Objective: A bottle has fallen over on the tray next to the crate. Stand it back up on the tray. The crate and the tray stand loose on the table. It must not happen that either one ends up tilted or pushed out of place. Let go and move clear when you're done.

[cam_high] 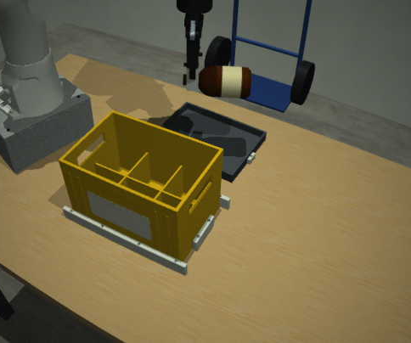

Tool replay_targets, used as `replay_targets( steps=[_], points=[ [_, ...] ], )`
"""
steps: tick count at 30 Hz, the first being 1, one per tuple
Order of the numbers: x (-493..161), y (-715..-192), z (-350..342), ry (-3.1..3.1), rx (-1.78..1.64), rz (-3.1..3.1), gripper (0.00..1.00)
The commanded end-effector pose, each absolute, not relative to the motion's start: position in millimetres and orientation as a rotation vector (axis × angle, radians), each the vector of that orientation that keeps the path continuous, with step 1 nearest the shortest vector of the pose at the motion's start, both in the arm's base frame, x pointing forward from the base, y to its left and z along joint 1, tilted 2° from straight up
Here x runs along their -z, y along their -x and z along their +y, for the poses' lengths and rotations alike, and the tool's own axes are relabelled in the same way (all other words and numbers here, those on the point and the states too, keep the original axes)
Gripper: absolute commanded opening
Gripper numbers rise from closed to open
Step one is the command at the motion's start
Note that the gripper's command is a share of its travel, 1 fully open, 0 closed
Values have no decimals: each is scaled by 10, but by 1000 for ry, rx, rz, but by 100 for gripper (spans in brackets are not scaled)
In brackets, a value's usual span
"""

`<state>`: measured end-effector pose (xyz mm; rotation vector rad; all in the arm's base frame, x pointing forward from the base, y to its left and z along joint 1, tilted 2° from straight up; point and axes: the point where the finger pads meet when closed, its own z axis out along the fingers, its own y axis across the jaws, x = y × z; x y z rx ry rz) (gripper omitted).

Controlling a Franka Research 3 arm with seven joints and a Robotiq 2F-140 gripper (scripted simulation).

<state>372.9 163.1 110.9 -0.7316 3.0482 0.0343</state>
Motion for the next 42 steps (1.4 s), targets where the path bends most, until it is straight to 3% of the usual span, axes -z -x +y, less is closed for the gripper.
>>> replay_targets(
  steps=[1, 42],
  points=[
    [-1143, -3754, 1650, 731, -40, 3040, 0],
    [-1143, -3754, 1650, 1087, -37, 2928, 0]
  ],
)
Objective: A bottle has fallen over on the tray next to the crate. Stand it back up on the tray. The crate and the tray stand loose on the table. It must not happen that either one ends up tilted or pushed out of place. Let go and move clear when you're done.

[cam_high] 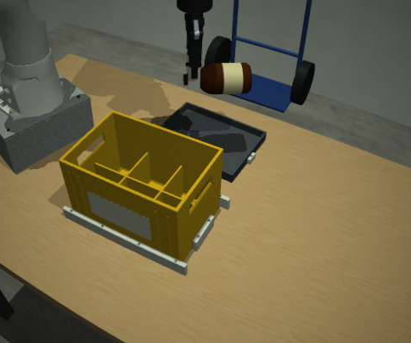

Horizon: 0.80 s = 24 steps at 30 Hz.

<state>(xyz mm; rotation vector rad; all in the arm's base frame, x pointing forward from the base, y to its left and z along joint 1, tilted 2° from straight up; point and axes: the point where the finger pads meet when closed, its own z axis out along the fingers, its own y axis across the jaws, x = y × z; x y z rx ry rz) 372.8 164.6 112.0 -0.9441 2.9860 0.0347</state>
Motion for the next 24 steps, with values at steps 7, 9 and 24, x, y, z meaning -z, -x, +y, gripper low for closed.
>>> replay_targets(
  steps=[7, 9, 24],
  points=[
    [-1143, -3754, 1650, 1119, -37, 2916, 0],
    [-1143, -3754, 1650, 1120, -37, 2916, 0],
    [-1143, -3754, 1650, 1120, -37, 2916, 0]
  ],
)
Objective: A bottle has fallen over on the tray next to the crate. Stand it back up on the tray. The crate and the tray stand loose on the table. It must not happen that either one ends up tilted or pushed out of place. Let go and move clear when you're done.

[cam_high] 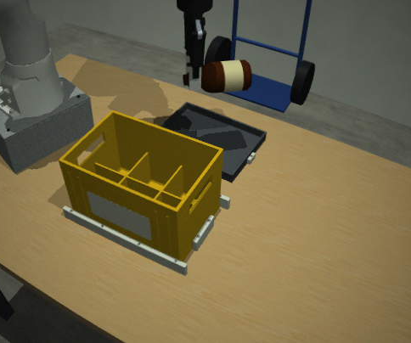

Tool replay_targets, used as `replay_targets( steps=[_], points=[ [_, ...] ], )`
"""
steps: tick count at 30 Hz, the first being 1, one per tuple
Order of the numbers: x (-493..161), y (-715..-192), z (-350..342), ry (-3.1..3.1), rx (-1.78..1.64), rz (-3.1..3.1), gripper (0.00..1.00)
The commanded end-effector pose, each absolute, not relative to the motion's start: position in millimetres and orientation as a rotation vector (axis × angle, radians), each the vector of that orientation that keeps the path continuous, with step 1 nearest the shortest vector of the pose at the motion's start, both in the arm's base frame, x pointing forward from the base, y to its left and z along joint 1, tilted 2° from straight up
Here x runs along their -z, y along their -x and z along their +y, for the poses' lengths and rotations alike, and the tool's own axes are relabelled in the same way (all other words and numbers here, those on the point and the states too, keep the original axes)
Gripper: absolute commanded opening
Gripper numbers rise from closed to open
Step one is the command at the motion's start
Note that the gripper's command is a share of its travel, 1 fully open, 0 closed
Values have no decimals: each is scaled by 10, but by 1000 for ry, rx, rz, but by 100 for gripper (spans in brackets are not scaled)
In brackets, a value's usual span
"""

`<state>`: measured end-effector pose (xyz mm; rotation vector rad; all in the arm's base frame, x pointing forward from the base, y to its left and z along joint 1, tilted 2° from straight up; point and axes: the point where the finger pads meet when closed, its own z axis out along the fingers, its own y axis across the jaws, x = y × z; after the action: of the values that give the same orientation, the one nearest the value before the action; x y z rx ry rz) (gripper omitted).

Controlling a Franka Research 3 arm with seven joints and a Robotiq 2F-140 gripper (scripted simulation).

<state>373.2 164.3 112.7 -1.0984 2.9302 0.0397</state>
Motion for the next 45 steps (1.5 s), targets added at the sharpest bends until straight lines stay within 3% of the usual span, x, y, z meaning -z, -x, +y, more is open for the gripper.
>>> replay_targets(
  steps=[1, 45],
  points=[
    [-1143, -3754, 1650, 1120, -37, 2916, 0],
    [-1143, -3754, 1650, 1469, -33, 2753, 0]
  ],
)
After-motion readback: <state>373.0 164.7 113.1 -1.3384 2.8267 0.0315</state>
